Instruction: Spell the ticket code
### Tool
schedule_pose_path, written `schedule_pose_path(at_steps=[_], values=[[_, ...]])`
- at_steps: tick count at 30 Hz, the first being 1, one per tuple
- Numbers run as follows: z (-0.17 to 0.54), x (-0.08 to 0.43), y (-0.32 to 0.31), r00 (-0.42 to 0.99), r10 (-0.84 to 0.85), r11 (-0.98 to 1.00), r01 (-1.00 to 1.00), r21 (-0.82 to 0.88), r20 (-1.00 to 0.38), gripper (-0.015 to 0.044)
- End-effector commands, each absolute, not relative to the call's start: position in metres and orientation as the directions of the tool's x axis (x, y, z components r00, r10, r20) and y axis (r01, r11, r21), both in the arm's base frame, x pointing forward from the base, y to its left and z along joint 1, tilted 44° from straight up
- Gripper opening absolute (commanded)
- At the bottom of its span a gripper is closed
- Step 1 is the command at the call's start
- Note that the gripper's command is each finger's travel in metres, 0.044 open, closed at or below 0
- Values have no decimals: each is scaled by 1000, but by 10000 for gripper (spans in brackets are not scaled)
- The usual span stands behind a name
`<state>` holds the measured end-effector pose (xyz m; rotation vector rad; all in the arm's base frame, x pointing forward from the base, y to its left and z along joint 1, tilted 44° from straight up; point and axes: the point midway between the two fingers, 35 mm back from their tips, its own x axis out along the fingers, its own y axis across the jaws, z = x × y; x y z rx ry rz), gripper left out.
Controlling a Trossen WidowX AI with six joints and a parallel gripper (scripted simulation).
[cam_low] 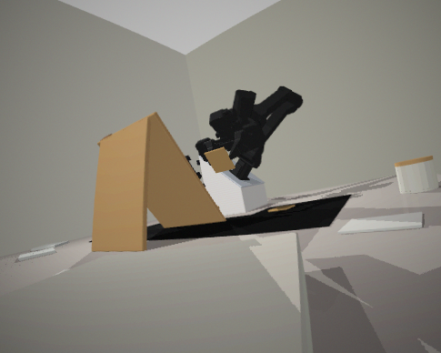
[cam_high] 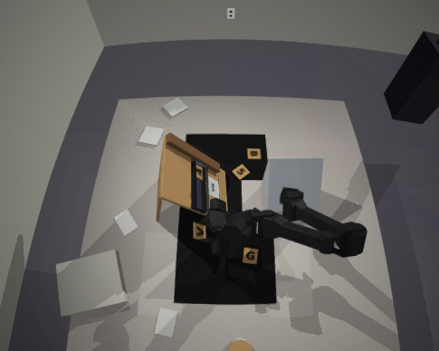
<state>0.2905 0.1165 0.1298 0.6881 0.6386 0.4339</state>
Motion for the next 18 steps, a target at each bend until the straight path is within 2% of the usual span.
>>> schedule_pose_path(at_steps=[1,18], values=[[128,290,115,726,563,698,-163,697,-394,0],[122,292,109,726,563,699,-163,697,-395,0]])
